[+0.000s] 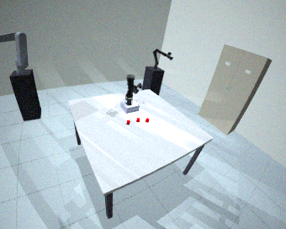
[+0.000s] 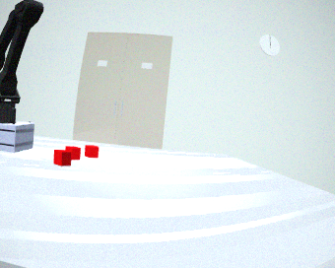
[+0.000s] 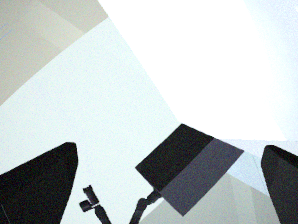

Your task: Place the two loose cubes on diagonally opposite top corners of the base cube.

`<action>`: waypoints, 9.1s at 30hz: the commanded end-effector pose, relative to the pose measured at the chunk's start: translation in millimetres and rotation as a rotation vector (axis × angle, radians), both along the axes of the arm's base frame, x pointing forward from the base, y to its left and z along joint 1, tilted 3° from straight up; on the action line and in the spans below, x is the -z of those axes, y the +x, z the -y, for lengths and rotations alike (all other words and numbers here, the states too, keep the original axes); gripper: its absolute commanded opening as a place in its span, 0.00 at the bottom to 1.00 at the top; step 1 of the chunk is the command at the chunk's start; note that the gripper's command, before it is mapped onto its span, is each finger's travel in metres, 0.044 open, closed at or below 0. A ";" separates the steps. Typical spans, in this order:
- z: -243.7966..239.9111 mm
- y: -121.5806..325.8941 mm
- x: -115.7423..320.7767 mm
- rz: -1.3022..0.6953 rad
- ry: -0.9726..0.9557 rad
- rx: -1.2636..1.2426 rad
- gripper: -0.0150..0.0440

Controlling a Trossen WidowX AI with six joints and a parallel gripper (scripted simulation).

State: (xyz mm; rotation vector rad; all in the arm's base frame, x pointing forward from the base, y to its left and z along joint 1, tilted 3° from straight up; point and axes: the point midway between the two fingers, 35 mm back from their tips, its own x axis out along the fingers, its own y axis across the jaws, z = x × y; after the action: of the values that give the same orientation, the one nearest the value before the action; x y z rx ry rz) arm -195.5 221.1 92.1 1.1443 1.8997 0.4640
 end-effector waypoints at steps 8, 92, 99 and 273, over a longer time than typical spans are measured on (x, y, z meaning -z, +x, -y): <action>-30.0 35.2 4.1 0.230 -0.021 0.024 0.70; 175.3 454.2 16.2 0.936 -0.822 -1.165 0.70; 215.5 451.9 11.4 0.917 -0.719 -1.246 0.70; 101.4 489.3 78.0 1.166 -0.423 -1.764 0.43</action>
State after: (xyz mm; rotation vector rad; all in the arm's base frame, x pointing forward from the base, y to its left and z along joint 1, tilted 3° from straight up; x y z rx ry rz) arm 296.6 120.5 24.0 -1.1878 1.2406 1.1423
